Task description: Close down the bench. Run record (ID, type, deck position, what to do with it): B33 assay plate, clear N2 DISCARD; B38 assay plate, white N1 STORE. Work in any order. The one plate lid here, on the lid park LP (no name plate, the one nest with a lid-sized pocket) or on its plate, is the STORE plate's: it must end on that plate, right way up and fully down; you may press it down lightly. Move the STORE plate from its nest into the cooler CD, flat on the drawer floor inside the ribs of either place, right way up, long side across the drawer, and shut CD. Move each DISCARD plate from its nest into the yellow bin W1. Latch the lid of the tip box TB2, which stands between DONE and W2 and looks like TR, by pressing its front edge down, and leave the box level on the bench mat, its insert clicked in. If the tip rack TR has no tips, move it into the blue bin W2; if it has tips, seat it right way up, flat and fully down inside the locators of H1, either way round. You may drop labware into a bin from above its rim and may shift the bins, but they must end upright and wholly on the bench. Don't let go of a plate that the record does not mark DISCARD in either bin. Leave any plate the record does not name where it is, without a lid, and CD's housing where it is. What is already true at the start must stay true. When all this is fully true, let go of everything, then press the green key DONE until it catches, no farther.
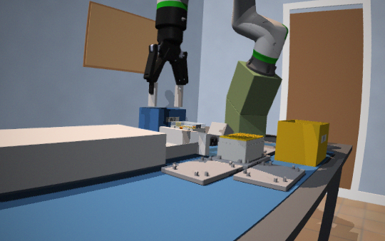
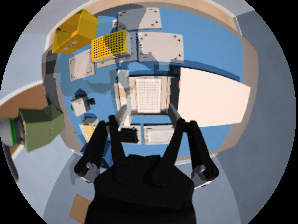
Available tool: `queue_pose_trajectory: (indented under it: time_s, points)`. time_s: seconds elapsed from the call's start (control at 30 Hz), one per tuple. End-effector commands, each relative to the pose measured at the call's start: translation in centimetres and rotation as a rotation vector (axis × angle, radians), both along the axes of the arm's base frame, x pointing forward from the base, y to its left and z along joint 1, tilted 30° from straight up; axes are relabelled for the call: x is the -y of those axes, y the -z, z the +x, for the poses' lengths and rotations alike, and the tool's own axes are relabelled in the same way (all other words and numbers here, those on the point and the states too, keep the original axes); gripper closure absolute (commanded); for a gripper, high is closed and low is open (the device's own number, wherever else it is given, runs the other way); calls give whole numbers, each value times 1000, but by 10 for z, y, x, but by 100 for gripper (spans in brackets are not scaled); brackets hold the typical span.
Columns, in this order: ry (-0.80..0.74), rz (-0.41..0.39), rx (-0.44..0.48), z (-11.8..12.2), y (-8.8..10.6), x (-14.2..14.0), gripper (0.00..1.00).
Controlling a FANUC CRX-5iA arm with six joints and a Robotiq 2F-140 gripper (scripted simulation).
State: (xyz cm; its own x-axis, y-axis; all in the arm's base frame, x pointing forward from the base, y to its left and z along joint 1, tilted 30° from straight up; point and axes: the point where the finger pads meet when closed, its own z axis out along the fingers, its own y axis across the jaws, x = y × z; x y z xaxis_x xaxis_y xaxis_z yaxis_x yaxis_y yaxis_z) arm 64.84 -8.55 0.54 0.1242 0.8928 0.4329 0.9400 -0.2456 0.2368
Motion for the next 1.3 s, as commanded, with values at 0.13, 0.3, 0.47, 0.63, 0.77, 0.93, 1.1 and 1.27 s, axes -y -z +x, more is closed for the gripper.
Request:
queue_pose_trajectory:
  time_s: [0.13, 0.3, 0.47, 0.63, 0.77, 0.93, 1.1, 1.27]
  points:
    - [0, 0, 0, -9, 5, -4, 35]
    - [0, 0, 0, -23, 12, -9, 37]
    - [0, 0, 0, -40, 20, -15, 39]
    - [0, 0, 0, -57, 29, -22, 42]
    - [0, 0, 0, -63, 32, -25, 43]
    - [0, 0, 0, -80, 41, -31, 45]
    - [0, 0, 0, -97, 49, -38, 100]
    - [0, 0, 0, -111, 56, -43, 100]
